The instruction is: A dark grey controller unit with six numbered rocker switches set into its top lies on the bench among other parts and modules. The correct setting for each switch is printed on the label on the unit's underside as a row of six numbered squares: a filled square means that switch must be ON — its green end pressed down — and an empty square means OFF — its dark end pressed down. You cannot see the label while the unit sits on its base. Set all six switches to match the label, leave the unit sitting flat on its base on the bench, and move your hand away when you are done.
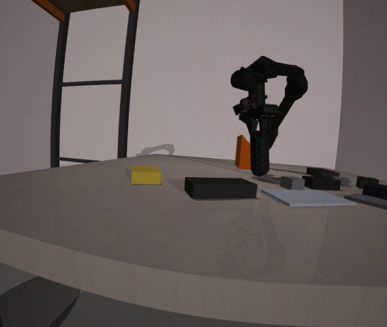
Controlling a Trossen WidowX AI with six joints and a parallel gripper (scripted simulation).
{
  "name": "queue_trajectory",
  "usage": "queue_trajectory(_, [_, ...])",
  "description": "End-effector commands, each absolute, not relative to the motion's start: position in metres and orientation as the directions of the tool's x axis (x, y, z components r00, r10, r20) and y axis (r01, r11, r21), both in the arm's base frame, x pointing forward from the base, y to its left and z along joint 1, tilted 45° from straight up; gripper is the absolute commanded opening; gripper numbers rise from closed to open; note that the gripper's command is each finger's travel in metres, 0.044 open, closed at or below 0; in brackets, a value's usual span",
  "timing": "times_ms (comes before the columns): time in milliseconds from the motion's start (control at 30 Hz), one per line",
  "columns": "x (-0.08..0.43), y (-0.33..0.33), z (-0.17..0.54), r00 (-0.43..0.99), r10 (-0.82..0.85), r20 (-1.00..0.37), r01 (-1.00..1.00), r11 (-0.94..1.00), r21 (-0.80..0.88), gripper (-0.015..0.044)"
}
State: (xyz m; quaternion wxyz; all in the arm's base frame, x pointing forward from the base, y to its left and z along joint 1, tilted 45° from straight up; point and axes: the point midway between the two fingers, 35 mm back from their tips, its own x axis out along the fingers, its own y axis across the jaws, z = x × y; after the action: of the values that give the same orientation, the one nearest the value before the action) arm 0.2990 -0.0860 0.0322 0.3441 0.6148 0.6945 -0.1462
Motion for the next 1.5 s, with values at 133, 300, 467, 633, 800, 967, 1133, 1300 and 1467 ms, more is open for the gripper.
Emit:
queue_trajectory(133, [0.301, -0.086, 0.022, -0.023, 0.740, -0.672, 0.955, 0.216, 0.206, 0.0338])
queue_trajectory(300, [0.302, -0.087, 0.019, -0.019, 0.732, -0.681, 0.955, 0.216, 0.206, 0.0338])
queue_trajectory(467, [0.303, -0.089, 0.016, -0.015, 0.724, -0.689, 0.955, 0.216, 0.206, 0.0338])
queue_trajectory(633, [0.304, -0.091, 0.013, -0.011, 0.716, -0.698, 0.954, 0.216, 0.206, 0.0338])
queue_trajectory(800, [0.305, -0.093, 0.010, -0.008, 0.707, -0.707, 0.954, 0.216, 0.206, 0.0338])
queue_trajectory(967, [0.306, -0.094, 0.007, -0.004, 0.699, -0.715, 0.954, 0.216, 0.206, 0.0338])
queue_trajectory(1133, [0.307, -0.096, 0.003, -0.001, 0.693, -0.721, 0.954, 0.216, 0.206, 0.0338])
queue_trajectory(1300, [0.308, -0.097, 0.000, -0.001, 0.693, -0.721, 0.954, 0.216, 0.206, 0.0338])
queue_trajectory(1467, [0.309, -0.099, -0.004, -0.001, 0.693, -0.721, 0.954, 0.216, 0.206, 0.0338])
